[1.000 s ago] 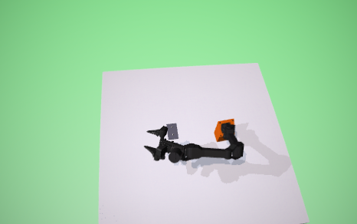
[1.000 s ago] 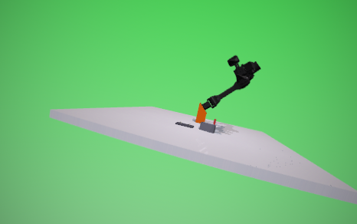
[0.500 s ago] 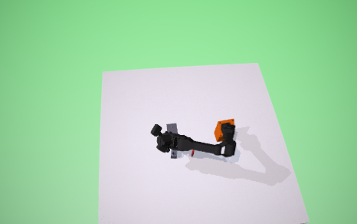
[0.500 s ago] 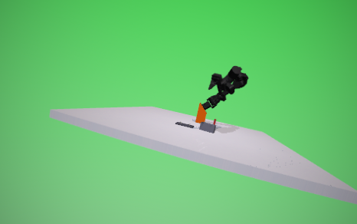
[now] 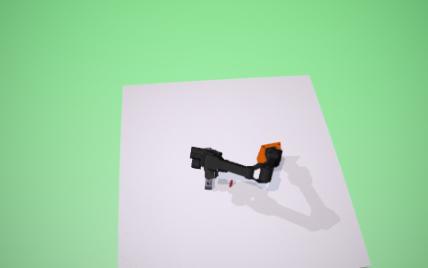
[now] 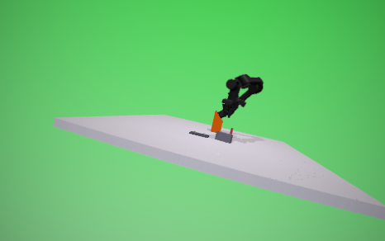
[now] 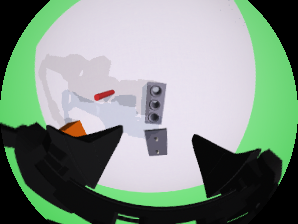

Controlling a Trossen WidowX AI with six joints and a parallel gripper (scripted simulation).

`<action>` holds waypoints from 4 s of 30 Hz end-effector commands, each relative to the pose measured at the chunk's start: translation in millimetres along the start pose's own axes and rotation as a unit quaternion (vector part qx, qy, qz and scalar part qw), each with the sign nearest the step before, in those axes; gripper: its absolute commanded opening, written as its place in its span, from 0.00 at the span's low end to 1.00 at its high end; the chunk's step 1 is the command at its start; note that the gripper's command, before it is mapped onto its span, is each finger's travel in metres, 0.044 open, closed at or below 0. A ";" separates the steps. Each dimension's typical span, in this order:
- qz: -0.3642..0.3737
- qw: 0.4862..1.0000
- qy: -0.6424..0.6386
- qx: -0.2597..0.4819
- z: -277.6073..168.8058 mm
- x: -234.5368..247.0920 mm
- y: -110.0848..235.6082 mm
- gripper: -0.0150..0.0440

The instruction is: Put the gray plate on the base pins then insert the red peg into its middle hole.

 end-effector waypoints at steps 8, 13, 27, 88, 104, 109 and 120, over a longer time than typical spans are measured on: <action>0.021 0.999 0.016 -0.032 4.4 4.7 -25.1 1.00; 0.021 0.999 0.017 -0.033 7.5 8.4 -65.5 1.00; 0.021 0.999 0.016 -0.034 10.5 6.5 -86.1 1.00; 0.004 0.999 0.027 -0.017 5.3 0.0 -128.1 0.25; 0.010 1.000 0.023 -0.017 1.6 -5.6 -83.8 0.25; 0.012 1.000 0.021 -0.019 0.6 -5.9 -68.3 0.25; 0.017 0.999 0.018 -0.024 -1.0 -3.9 -34.0 0.25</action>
Point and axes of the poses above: the point midway between the two fingers, 35 mm back from their tips, its own y axis back along the fingers, its own x axis across the jaws, z = x × y, the point moved 2 cm from there along y, back along the fingers, and after that the axes turned 1 degree about -y, right-handed, at the moved point
